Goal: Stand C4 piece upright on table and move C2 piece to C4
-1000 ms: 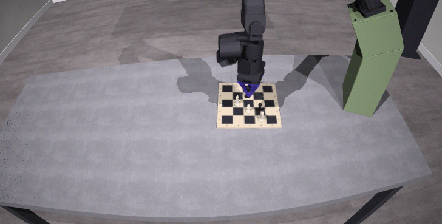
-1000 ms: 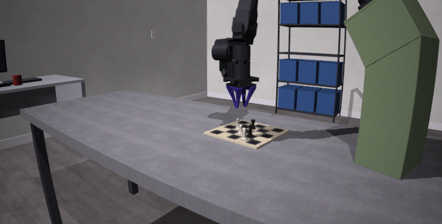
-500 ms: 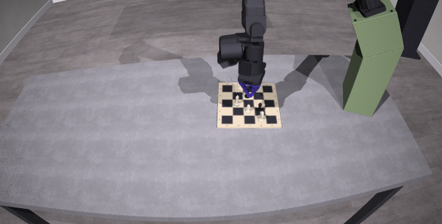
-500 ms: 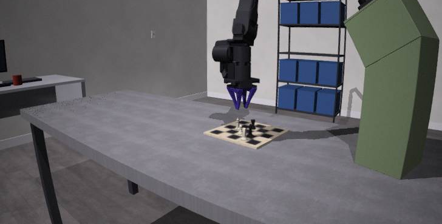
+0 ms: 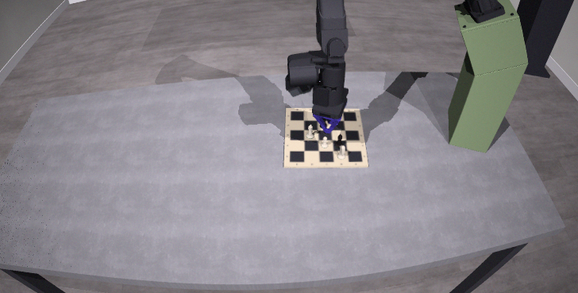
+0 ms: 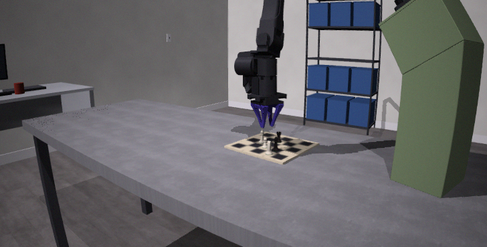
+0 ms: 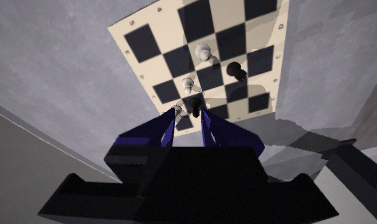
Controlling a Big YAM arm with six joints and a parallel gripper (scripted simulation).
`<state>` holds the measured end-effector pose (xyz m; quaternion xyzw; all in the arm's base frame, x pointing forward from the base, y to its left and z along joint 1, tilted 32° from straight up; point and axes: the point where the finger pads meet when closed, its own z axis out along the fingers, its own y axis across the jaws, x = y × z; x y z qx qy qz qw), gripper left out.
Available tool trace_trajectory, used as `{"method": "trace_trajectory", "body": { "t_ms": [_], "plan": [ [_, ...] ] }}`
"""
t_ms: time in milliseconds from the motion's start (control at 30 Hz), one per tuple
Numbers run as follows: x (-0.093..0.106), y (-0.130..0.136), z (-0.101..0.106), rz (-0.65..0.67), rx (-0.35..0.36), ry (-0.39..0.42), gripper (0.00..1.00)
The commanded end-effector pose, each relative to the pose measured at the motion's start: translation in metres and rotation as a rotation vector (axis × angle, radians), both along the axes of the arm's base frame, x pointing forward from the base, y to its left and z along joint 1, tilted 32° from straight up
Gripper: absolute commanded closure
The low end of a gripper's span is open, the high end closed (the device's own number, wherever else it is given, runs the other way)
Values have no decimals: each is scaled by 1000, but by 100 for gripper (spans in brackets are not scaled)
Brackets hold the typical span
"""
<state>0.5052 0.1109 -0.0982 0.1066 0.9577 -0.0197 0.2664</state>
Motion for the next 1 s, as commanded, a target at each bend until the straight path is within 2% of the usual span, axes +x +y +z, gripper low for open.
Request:
{"method": "trace_trajectory", "body": {
  "t_ms": [0,33,67,267,367,433,533,633,733,867,967],
  "plan": [
    [20,-3,24,-3,15,-65,67],
    [15,-5,7,-2,7,-34,67],
    [14,-5,1,-2,5,-27,67],
    [18,-6,-7,-2,5,-26,67],
    [26,-5,2,-2,11,-50,67],
    [23,-7,-10,-2,6,-32,67],
    [26,-6,-5,-3,9,-42,67],
    [24,-8,-16,-3,4,-26,67],
    [30,-7,-7,-3,10,-46,67],
    [27,-8,-17,-4,6,-30,67],
    [29,-8,-10,-4,9,-41,67]
  ]
}}
